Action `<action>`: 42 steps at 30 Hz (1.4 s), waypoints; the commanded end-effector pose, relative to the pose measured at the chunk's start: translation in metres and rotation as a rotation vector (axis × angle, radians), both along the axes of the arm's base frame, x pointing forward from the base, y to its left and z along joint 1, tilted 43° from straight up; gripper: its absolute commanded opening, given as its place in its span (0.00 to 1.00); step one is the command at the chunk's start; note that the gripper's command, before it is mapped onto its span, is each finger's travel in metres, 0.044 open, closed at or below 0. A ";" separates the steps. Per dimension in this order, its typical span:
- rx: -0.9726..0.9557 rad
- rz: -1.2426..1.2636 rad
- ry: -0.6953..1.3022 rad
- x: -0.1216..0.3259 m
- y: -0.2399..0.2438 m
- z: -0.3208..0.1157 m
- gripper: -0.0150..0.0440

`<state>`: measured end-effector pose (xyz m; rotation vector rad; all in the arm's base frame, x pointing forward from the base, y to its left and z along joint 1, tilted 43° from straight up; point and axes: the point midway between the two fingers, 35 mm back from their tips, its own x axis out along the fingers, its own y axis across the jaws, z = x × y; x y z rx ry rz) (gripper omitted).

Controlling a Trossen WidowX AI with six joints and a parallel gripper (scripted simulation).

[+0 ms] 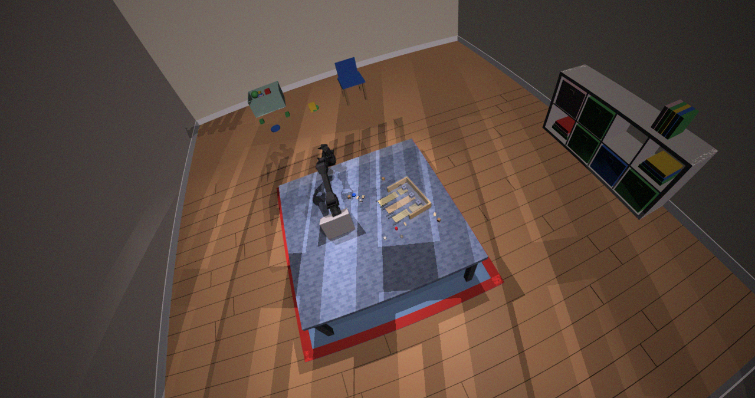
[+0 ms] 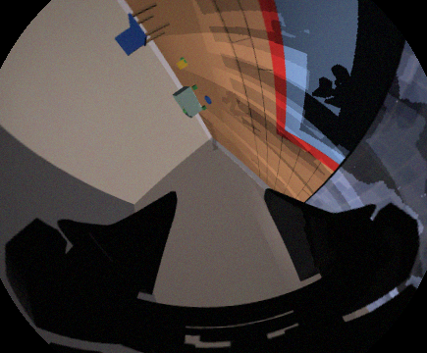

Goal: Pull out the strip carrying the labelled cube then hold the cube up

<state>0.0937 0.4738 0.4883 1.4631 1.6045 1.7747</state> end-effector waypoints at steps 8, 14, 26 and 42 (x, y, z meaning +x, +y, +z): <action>-0.105 -0.474 -0.199 0.156 -0.052 -0.079 0.93; -0.217 -0.718 -0.307 0.233 -0.110 -0.134 0.93; -0.520 -1.119 -0.490 0.324 -0.274 -0.246 0.93; -1.046 -1.448 -0.612 0.280 -0.503 -0.388 0.93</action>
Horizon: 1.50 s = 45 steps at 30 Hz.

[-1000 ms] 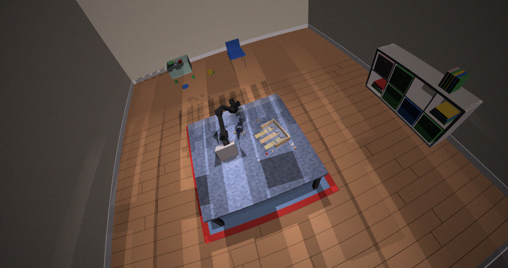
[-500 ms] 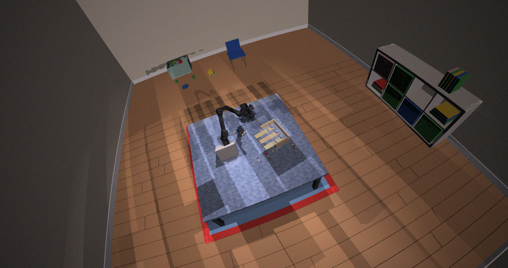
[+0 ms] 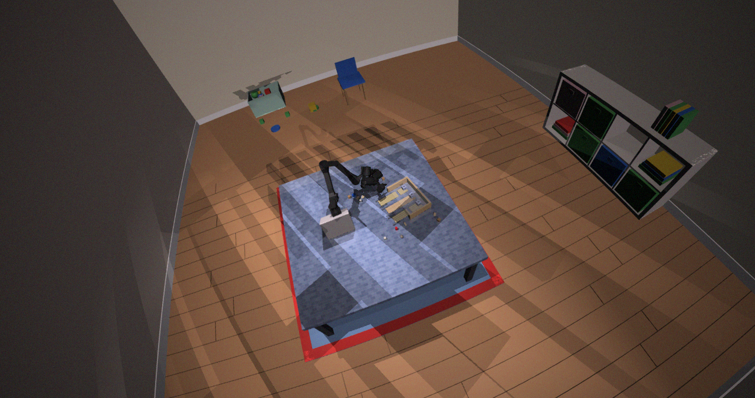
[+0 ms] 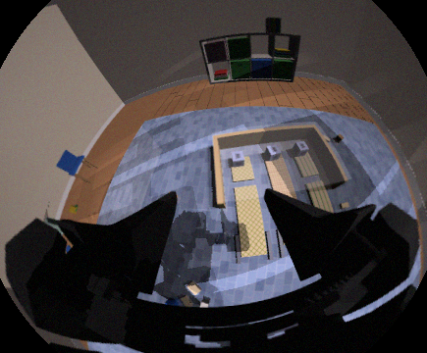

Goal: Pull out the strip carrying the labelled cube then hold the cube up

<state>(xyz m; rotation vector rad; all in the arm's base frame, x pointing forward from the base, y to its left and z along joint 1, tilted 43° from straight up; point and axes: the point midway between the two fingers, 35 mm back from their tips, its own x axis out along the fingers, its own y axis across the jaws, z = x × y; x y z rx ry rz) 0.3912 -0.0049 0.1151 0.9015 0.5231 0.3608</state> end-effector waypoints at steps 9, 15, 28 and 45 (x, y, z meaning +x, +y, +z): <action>-0.204 -0.207 0.087 -0.091 -0.088 -0.071 0.93; -0.204 -0.207 0.087 -0.091 -0.088 -0.071 0.93; -0.260 0.123 0.343 -0.033 -0.079 -0.117 0.40; -0.273 0.632 0.574 0.000 -0.035 -0.158 0.25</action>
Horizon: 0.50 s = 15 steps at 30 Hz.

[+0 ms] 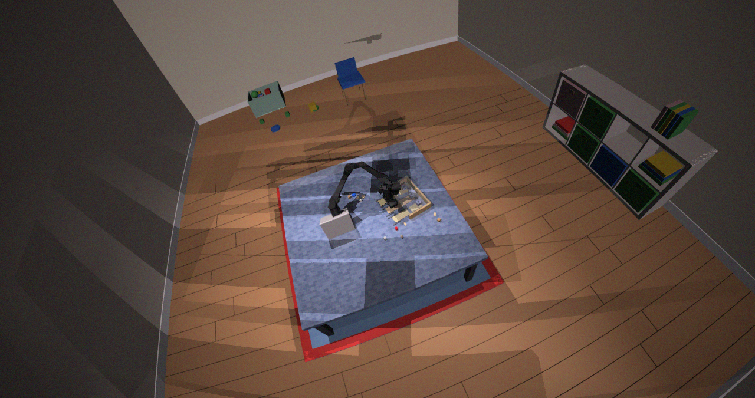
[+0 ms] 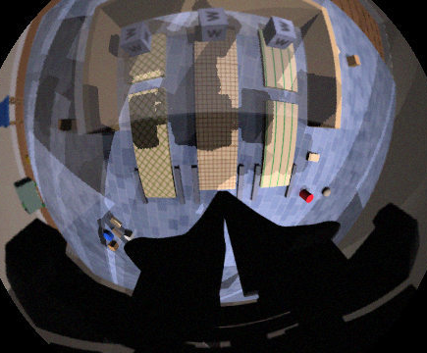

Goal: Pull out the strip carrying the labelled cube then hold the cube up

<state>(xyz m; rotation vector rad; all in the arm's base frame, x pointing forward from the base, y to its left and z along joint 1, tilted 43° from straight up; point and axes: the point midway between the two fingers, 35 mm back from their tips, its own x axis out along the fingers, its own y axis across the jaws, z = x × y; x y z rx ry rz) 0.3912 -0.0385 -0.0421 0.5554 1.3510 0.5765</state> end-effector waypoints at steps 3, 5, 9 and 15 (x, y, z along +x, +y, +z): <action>-0.003 0.016 0.009 0.000 0.000 -0.002 0.25; -0.003 0.016 0.009 0.001 0.002 -0.005 0.25; -0.003 0.016 0.009 0.002 0.006 -0.010 0.25; -0.003 0.016 0.009 0.003 0.013 -0.017 0.25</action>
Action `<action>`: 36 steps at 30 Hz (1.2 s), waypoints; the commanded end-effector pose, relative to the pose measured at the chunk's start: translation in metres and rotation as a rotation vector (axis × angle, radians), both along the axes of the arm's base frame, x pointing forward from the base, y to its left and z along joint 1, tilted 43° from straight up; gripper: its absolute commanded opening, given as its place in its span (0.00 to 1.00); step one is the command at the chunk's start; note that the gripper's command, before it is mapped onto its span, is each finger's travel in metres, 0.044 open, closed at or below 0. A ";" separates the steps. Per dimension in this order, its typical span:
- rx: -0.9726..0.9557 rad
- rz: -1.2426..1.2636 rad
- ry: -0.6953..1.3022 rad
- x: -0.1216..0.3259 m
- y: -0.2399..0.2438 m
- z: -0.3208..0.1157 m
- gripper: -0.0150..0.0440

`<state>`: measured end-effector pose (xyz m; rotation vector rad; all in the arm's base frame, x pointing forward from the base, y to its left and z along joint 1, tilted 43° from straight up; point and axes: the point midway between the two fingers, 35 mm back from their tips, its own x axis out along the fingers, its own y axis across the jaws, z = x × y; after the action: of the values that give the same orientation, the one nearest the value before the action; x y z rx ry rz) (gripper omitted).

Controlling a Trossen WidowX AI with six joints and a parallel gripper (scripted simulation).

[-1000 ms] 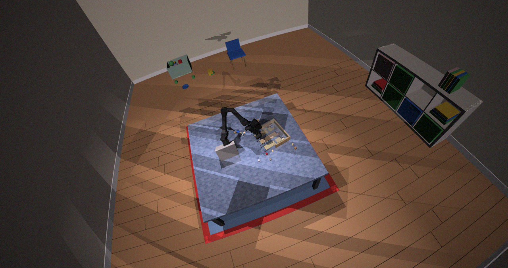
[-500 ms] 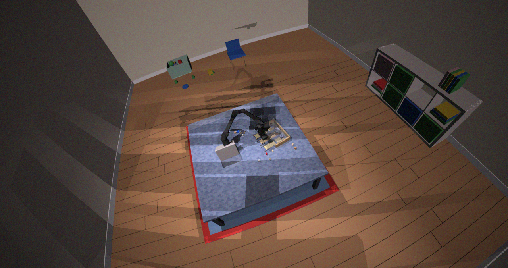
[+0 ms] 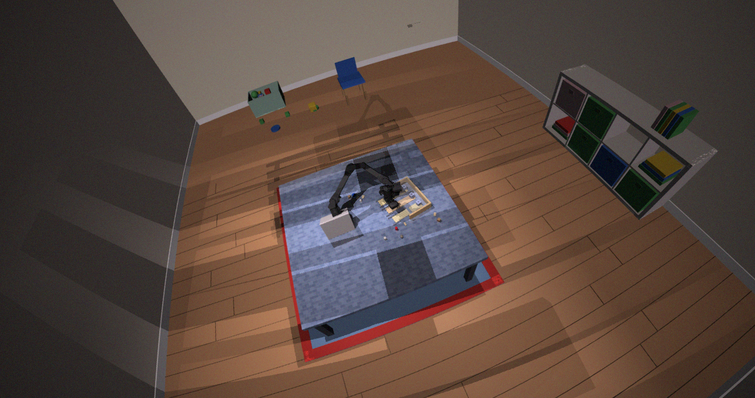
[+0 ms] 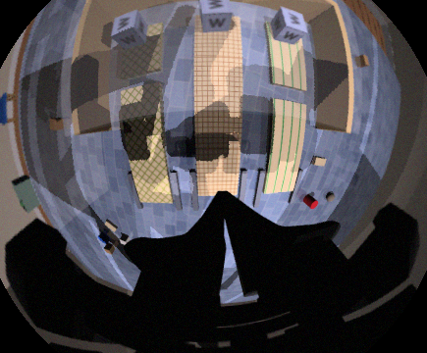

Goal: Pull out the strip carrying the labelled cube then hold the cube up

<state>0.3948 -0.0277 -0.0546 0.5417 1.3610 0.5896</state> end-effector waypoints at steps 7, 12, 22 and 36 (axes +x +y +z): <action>0.000 -0.003 0.006 0.000 0.010 -0.013 0.25; 0.000 -0.003 0.006 0.001 0.015 -0.019 0.25; 0.002 -0.003 0.006 0.000 0.027 -0.031 0.25; 0.003 -0.003 0.006 -0.001 0.035 -0.040 0.25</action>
<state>0.3936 0.0074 -0.0943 0.5415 1.3684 0.5879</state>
